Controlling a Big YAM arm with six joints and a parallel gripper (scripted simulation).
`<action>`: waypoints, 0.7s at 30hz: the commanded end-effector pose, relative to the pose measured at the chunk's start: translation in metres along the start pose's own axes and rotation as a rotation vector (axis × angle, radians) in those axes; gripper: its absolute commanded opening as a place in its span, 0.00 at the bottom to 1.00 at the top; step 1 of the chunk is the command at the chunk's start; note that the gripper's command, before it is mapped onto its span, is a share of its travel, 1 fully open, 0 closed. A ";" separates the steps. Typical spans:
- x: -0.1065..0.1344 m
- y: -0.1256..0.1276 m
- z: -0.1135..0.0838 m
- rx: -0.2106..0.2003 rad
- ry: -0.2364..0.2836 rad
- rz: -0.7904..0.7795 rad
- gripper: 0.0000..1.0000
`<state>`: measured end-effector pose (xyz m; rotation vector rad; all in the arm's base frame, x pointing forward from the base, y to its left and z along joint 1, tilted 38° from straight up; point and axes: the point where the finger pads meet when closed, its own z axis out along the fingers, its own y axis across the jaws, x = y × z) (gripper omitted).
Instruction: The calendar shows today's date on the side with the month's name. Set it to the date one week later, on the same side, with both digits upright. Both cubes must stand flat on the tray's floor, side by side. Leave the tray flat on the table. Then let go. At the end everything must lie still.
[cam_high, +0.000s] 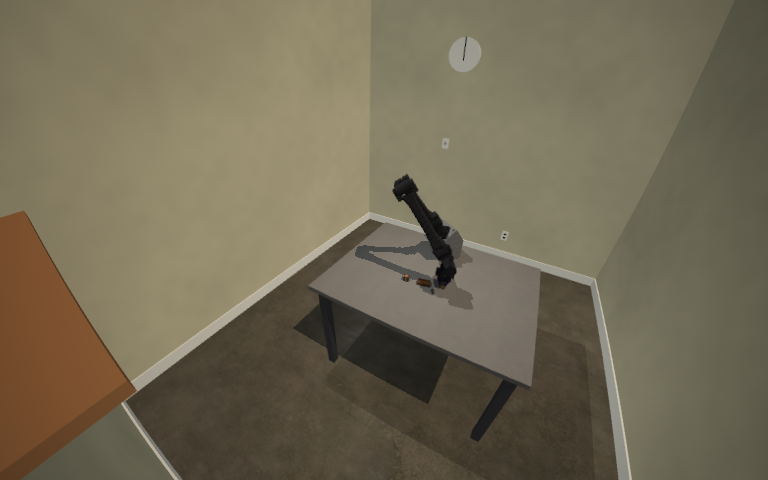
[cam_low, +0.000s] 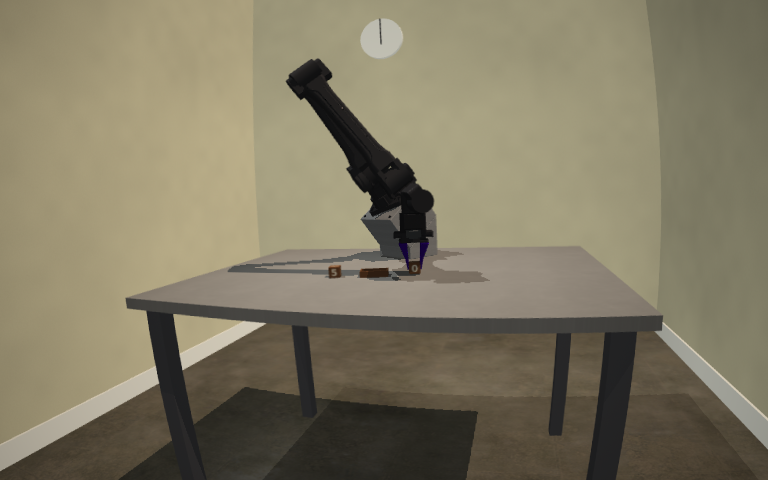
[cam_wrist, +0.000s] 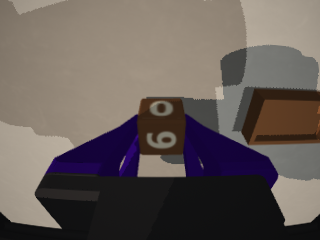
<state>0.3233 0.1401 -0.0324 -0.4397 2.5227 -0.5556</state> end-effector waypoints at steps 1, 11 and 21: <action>-0.001 0.001 -0.005 -0.007 -0.015 -0.012 0.26; -0.003 0.001 -0.006 -0.010 -0.024 -0.009 0.26; -0.003 0.001 -0.006 -0.010 -0.025 -0.008 0.26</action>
